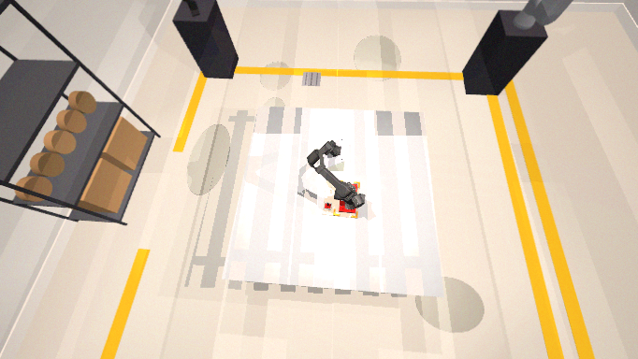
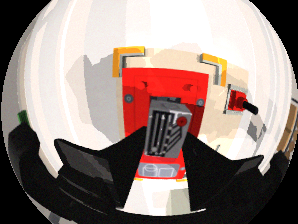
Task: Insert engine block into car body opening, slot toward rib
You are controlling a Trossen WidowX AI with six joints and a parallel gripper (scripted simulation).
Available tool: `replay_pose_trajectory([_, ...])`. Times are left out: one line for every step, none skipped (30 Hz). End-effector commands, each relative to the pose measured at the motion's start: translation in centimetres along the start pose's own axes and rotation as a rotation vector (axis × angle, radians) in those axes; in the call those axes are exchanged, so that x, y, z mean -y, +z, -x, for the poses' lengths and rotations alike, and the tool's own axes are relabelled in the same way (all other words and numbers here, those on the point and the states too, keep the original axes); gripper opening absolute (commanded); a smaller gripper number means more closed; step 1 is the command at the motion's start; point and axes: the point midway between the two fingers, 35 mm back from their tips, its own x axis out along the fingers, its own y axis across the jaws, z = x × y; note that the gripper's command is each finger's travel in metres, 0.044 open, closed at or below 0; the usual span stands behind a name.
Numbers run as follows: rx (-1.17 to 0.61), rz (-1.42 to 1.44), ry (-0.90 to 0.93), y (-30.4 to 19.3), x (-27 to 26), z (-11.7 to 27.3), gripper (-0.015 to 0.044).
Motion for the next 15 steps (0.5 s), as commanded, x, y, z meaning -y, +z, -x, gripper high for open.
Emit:
replay_pose_trajectory([-0.002,-0.055,0.004,0.0,-0.08,0.02,0.0158])
replay_pose_trajectory([-0.002,-0.045,0.004,0.0,-0.08,0.02,0.0158])
replay_pose_trajectory([-0.002,-0.031,0.004,-0.01,-0.08,0.02,0.0158])
replay_pose_trajectory([-0.002,-0.018,0.004,-0.01,-0.09,0.02,0.0158])
replay_pose_trajectory([-0.002,-0.013,0.004,-0.01,-0.09,0.02,0.0158])
replay_pose_trajectory([-0.002,-0.004,0.004,-0.01,-0.09,0.02,0.0158])
replay_pose_trajectory([-0.002,0.009,0.004,-0.01,-0.09,0.02,0.0158])
replay_pose_trajectory([-0.002,0.028,0.004,-0.01,-0.09,0.02,0.0158])
replay_pose_trajectory([-0.002,0.048,0.004,-0.01,-0.09,0.02,0.0158])
replay_pose_trajectory([-0.002,0.07,0.004,-0.02,-0.09,0.02,0.0158])
replay_pose_trajectory([-0.002,0.095,0.004,-0.02,-0.09,0.02,0.0158])
replay_pose_trajectory([-0.002,0.122,0.004,-0.02,-0.09,0.02,0.0158])
replay_pose_trajectory([-0.001,0.152,0.004,-0.02,-0.09,0.02,0.0158])
replay_pose_trajectory([-0.001,0.184,0.004,-0.02,-0.08,0.02,0.0158])
replay_pose_trajectory([-0.001,0.215,0.004,-0.02,-0.08,0.01,0.0158])
